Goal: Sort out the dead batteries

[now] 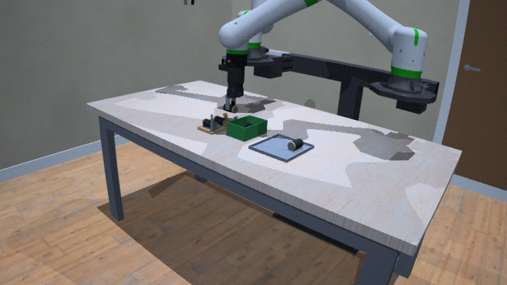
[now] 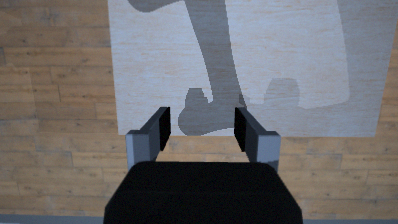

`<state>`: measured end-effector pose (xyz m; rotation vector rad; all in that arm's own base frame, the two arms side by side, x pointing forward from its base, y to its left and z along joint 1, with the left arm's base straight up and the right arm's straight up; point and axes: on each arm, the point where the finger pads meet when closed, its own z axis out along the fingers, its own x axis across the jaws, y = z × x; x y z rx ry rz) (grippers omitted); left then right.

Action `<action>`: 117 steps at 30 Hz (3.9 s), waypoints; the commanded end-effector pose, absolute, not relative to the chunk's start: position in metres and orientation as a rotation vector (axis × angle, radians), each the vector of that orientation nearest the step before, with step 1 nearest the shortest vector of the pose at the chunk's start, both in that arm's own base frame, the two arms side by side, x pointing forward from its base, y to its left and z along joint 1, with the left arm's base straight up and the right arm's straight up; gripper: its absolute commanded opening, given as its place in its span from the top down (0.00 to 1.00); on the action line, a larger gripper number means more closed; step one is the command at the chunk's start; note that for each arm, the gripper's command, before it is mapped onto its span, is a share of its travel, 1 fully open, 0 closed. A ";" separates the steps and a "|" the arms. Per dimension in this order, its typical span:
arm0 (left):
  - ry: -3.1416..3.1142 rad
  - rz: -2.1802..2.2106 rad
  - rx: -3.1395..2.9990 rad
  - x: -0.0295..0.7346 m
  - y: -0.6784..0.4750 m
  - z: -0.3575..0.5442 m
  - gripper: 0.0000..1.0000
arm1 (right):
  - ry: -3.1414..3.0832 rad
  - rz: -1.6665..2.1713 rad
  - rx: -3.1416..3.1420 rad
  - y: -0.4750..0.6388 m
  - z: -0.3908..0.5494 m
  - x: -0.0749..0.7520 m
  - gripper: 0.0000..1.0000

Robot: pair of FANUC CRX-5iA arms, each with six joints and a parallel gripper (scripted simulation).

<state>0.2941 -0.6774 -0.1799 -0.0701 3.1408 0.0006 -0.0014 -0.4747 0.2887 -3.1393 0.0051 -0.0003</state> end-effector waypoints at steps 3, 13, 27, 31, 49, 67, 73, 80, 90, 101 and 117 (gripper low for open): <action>3.140 -0.003 -0.071 0.295 -0.679 -0.178 0.43 | 0.005 0.000 -3.142 -0.475 0.290 -0.002 0.00; 3.140 -0.003 -0.071 0.295 -0.679 -0.181 0.43 | 0.005 0.000 -3.142 -0.475 0.290 -0.002 0.00; 3.140 -0.003 -0.071 0.295 -0.679 -0.192 0.43 | 0.005 0.000 -3.142 -0.475 0.290 -0.002 0.00; 3.140 -0.003 -0.071 0.295 -0.679 -0.192 0.43 | 0.005 0.000 -3.142 -0.475 0.290 -0.002 0.00; 3.140 -0.003 -0.071 0.295 -0.679 -0.192 0.43 | 0.005 0.000 -3.142 -0.475 0.290 -0.002 0.00; 3.140 -0.003 -0.071 0.295 -0.679 -0.200 0.43 | 0.005 0.000 -3.142 -0.475 0.290 -0.002 0.00; 3.140 -0.003 -0.071 0.295 -0.679 -0.208 0.43 | 0.005 0.000 -3.142 -0.475 0.290 -0.002 0.00; 3.140 -0.003 -0.071 0.295 -0.679 -0.219 0.43 | 0.005 0.000 -3.142 -0.475 0.290 -0.002 0.00; 3.140 -0.003 -0.071 0.295 -0.679 -0.223 0.43 | 0.005 0.000 -3.142 -0.475 0.290 -0.002 0.00; 3.140 -0.003 -0.071 0.295 -0.679 -0.223 0.10 | 0.005 0.000 -3.142 -0.475 0.290 -0.002 0.00; 3.140 -0.003 -0.071 0.295 -0.679 -0.223 0.10 | 0.005 0.000 -3.142 -0.475 0.290 -0.002 0.00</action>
